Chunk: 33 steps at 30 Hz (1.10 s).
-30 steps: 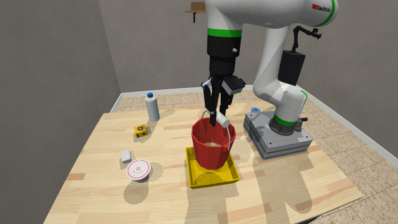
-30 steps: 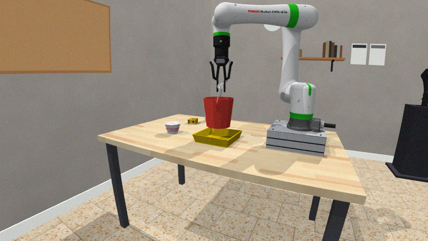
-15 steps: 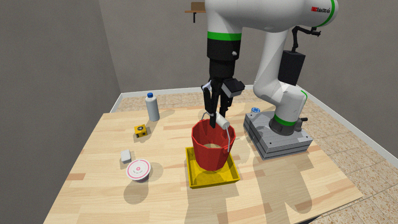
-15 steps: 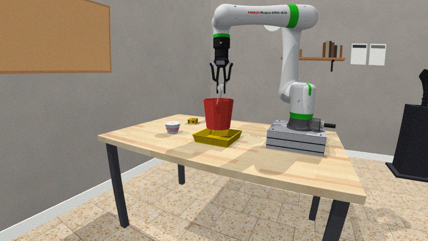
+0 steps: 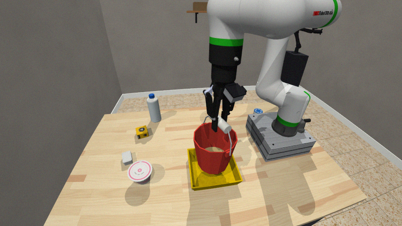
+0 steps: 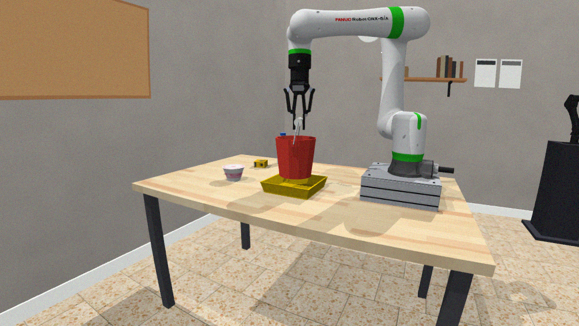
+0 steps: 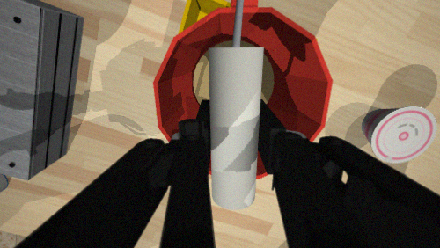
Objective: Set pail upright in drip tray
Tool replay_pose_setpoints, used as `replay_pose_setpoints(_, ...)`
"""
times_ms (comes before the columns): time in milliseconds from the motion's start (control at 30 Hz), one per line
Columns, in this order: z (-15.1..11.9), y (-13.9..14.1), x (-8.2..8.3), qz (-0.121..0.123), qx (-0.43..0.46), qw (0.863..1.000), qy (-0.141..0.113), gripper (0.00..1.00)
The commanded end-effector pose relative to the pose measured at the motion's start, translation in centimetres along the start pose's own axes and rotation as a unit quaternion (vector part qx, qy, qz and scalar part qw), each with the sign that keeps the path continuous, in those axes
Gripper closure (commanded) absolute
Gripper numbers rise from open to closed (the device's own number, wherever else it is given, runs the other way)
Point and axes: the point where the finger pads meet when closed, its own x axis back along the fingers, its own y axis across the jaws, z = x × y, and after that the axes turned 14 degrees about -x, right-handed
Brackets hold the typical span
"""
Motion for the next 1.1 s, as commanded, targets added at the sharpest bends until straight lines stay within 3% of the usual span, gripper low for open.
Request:
replay_pose_setpoints(0, 0.0, 0.1, -0.2, -0.001, 0.0, 1.0, 0.0, 0.9)
replay_pose_setpoints(1067, 0.0, 0.1, -3.8, -0.001, 0.0, 1.0, 0.0, 0.9)
